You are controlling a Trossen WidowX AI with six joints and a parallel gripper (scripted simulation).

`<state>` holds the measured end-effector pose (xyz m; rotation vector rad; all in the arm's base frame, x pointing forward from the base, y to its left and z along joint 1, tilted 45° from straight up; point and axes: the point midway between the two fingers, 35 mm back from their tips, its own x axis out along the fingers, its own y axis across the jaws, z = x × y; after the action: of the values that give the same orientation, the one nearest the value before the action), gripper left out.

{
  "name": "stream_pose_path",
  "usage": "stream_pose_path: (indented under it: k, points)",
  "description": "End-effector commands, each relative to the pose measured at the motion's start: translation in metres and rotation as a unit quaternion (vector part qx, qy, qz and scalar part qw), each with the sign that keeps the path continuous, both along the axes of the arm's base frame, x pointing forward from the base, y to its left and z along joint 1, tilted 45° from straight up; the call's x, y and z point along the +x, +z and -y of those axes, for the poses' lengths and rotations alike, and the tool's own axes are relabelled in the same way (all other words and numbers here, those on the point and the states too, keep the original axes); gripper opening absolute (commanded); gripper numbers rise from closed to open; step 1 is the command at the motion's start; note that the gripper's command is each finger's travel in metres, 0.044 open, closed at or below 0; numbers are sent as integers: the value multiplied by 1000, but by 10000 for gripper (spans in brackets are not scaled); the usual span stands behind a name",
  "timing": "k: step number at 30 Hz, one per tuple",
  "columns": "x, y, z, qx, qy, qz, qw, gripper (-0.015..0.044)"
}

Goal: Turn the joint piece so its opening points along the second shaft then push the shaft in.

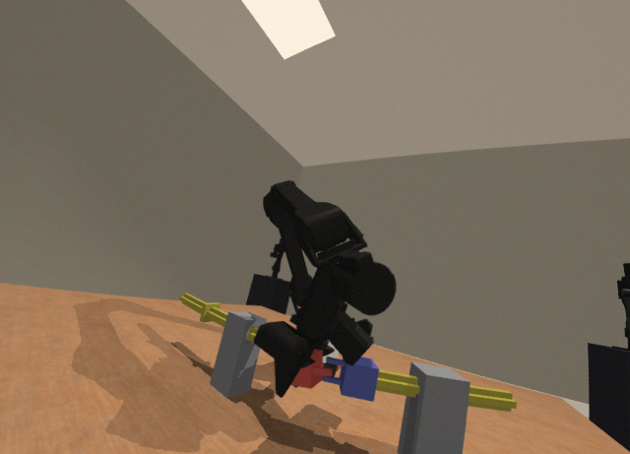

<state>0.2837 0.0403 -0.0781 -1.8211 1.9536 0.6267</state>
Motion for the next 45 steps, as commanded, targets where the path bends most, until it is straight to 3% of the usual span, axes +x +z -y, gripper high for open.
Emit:
stream_pose_path:
  k: [1, 10, 22, 36, 45]
  points:
    - [0, 0, 0, 0, -1, 0, 1000, 199]
    - [0, 0, 0, 0, -1, 0, 1000, 436]
    - [0, 0, 0, 3, -1, 0, 1000, 440]
    - [3, 22, -16, 218, -16, 9, 976, 440]
    - [4, 23, -17, 229, -13, 11, 973, 440]
